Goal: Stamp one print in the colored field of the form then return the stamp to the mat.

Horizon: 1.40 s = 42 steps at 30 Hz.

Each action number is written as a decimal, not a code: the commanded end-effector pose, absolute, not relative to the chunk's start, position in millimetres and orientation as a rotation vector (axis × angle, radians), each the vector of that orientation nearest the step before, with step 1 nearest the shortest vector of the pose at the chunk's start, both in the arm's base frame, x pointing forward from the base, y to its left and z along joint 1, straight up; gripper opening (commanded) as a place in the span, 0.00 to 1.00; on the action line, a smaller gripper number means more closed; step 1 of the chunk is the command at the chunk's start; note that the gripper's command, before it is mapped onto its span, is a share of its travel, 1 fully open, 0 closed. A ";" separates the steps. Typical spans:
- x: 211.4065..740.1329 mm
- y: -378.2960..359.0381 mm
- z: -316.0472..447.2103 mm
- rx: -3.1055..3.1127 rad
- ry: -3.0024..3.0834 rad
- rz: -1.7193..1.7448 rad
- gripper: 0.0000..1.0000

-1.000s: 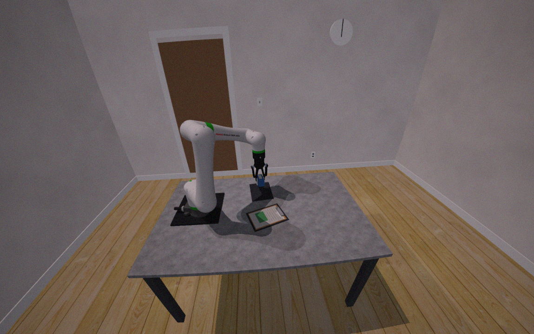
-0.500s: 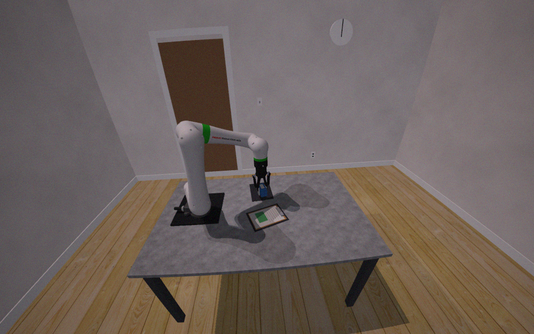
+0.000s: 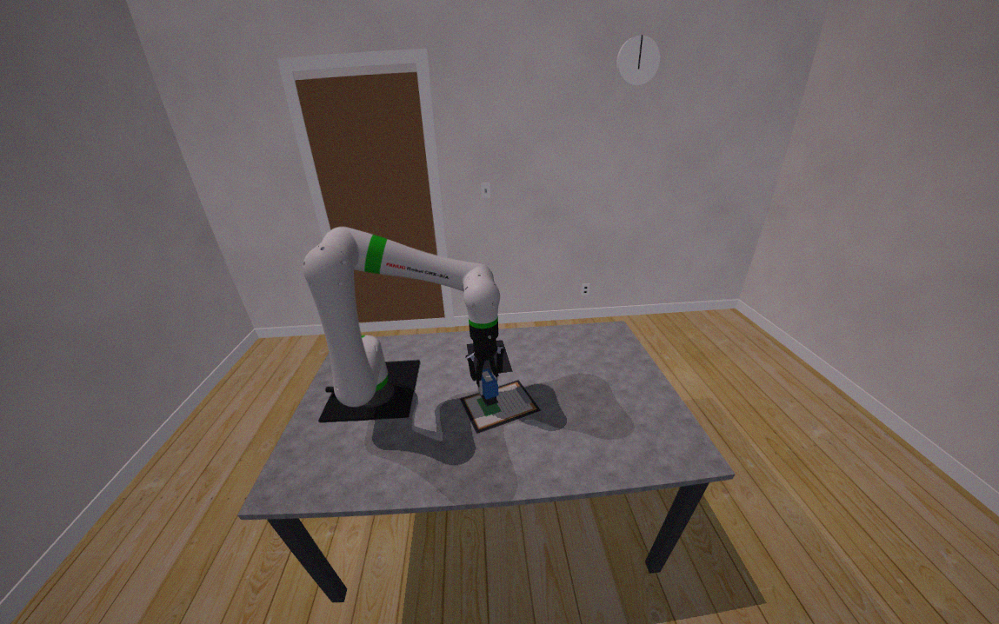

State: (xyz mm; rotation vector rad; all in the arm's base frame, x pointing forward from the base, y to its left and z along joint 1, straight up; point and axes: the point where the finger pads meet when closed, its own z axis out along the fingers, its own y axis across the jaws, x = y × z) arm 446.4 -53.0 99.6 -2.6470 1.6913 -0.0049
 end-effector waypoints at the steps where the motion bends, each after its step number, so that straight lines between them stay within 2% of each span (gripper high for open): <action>1: 448.2 -57.7 99.8 -2.646 1.690 0.000 0.18; 16: 451.7 -72.6 100.5 -2.646 1.690 0.000 0.18; 42: 447.5 -53.8 91.2 -2.646 1.690 0.000 0.18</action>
